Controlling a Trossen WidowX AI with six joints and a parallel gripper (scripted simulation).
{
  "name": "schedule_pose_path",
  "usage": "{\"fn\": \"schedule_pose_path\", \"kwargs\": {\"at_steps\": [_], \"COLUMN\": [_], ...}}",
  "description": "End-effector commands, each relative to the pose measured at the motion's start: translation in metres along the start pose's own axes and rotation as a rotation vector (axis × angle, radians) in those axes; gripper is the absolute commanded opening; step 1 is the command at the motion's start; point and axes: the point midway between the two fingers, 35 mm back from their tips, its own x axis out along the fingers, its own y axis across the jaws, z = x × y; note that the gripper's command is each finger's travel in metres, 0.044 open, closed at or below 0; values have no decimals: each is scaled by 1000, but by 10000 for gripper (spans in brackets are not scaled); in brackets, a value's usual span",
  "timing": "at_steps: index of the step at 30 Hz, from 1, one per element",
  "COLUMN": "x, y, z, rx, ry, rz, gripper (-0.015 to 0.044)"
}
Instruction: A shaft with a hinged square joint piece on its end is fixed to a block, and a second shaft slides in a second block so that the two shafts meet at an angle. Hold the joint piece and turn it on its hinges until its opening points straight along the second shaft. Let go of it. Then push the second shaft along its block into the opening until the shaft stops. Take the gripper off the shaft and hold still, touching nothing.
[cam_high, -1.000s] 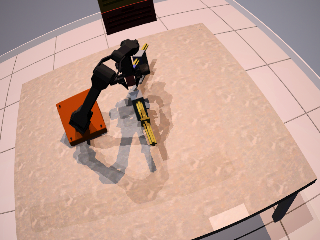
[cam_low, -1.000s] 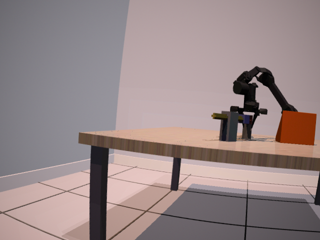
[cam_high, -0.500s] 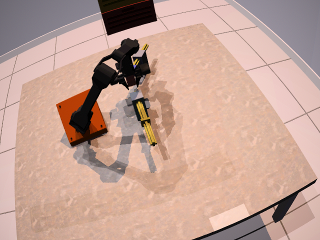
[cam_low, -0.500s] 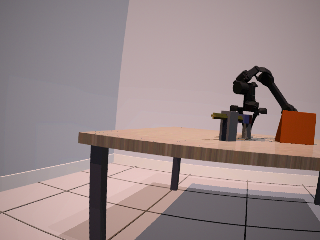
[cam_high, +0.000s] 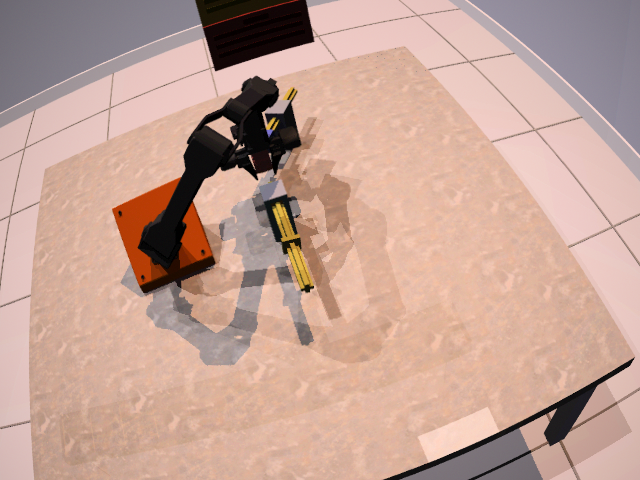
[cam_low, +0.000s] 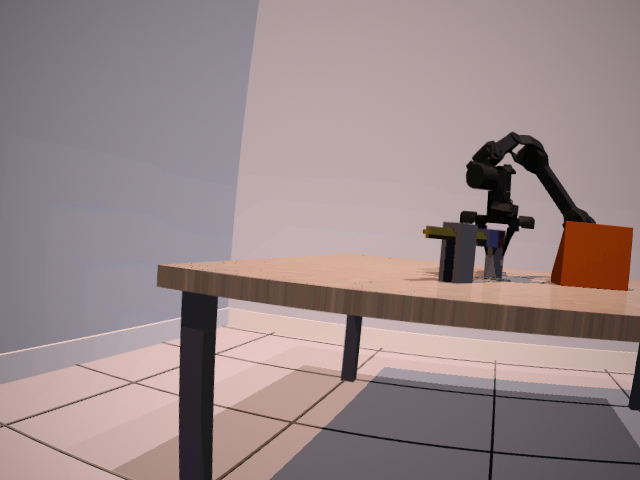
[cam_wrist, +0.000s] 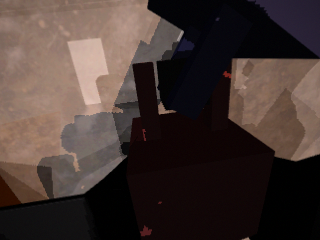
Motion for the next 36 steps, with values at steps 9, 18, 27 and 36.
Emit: {"fn": "schedule_pose_path", "kwargs": {"at_steps": [9, 18, 27, 36], "x": [0, 0, -12, -27], "y": [0, 0, 1, 0], "z": [0, 0, -4, -8], "rx": [1, 1, 3, -5], "ry": [-2, -2, -169, -342], "rz": [0, 0, 14, 0], "gripper": [440, 440, 440, 440]}}
